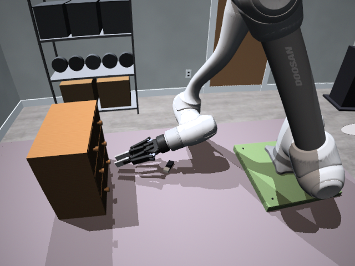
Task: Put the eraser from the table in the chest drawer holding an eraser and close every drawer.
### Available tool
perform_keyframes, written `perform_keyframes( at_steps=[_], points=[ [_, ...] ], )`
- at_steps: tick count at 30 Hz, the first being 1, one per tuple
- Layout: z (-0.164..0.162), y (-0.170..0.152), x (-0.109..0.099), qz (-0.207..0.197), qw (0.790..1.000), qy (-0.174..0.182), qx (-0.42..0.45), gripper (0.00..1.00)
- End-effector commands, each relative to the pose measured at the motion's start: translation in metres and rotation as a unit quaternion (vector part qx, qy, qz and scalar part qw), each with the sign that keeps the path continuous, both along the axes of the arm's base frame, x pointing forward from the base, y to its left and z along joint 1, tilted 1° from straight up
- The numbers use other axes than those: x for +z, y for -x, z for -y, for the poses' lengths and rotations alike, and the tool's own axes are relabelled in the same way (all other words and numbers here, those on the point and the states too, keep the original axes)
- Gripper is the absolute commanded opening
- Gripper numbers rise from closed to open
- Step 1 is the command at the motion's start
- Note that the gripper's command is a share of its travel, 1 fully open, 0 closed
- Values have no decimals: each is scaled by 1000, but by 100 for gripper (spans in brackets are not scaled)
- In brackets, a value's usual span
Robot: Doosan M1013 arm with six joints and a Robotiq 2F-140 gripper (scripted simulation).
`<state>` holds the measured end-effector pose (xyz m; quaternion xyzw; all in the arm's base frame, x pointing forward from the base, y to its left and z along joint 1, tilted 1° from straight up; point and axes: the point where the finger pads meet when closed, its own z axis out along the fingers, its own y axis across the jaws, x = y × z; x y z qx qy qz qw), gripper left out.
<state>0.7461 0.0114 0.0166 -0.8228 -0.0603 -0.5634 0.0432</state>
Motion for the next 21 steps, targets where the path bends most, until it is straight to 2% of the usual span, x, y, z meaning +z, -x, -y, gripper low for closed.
perform_keyframes(
  at_steps=[1,21],
  points=[
    [0,0,0,0,1000,0,0,20],
    [-2,-10,0,0,1000,0,0,20]
  ],
)
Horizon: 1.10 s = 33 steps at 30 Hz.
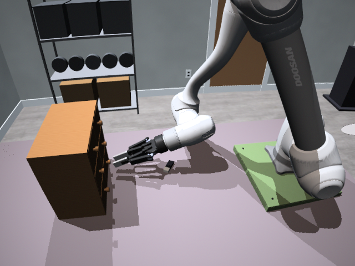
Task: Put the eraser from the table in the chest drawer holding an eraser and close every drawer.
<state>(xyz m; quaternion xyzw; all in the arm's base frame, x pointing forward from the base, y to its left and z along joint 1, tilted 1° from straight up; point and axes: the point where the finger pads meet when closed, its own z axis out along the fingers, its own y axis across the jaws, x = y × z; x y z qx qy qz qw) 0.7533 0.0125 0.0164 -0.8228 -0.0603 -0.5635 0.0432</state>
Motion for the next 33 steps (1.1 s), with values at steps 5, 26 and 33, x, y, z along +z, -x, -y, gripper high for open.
perform_keyframes(
  at_steps=[5,26,33],
  points=[
    [-1,-8,0,0,1000,0,0,20],
    [-4,-27,0,0,1000,0,0,20],
    [-4,-27,0,0,1000,0,0,20]
  ],
)
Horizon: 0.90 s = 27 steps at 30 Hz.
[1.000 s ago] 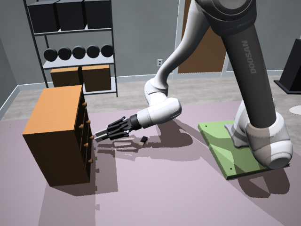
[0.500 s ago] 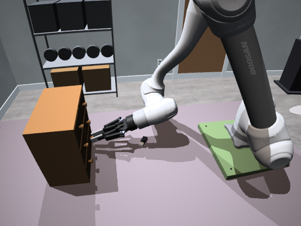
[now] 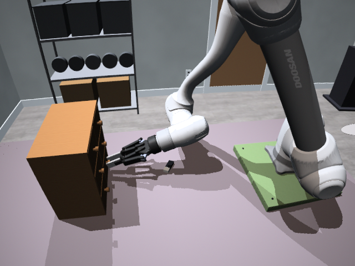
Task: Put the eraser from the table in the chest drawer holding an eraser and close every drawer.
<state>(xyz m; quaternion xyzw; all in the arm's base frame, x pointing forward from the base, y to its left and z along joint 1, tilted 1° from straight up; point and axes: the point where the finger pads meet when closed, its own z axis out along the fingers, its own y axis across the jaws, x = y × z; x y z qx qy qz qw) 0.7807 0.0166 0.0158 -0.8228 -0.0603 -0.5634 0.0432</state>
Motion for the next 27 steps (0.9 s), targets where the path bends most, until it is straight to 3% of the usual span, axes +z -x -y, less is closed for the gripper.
perform_keyframes(
  at_steps=[1,13,14,27],
  points=[
    [0,0,0,0,1000,0,0,20],
    [0,0,0,0,1000,0,0,20],
    [0,0,0,0,1000,0,0,8],
    [0,0,0,0,1000,0,0,8]
  ],
)
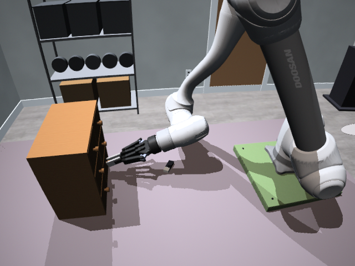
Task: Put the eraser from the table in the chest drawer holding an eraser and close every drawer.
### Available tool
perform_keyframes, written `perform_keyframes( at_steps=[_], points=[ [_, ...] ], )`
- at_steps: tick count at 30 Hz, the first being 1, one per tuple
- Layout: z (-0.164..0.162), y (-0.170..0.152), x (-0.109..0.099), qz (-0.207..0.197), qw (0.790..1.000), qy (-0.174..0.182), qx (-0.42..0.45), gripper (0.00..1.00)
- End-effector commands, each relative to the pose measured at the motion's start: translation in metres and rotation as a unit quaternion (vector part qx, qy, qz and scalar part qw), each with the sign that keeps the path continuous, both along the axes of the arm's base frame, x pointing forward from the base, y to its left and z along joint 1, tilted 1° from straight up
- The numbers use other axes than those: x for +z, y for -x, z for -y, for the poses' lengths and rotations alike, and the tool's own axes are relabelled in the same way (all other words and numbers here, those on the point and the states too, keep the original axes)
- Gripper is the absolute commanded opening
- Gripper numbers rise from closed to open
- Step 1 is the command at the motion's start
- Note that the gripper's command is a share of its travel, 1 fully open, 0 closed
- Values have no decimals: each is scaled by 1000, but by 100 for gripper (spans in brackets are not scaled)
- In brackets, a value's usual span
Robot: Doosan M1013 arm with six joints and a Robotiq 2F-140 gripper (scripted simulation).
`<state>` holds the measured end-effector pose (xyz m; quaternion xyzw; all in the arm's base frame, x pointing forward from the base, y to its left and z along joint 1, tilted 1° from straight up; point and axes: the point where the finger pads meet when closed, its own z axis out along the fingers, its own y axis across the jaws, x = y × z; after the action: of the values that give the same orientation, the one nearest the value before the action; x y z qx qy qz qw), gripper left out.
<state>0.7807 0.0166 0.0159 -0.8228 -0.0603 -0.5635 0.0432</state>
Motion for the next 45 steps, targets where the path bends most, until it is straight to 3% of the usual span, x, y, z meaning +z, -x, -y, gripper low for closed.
perform_keyframes(
  at_steps=[1,45],
  points=[
    [0,0,0,0,1000,0,0,8],
    [3,22,1,0,1000,0,0,8]
  ],
)
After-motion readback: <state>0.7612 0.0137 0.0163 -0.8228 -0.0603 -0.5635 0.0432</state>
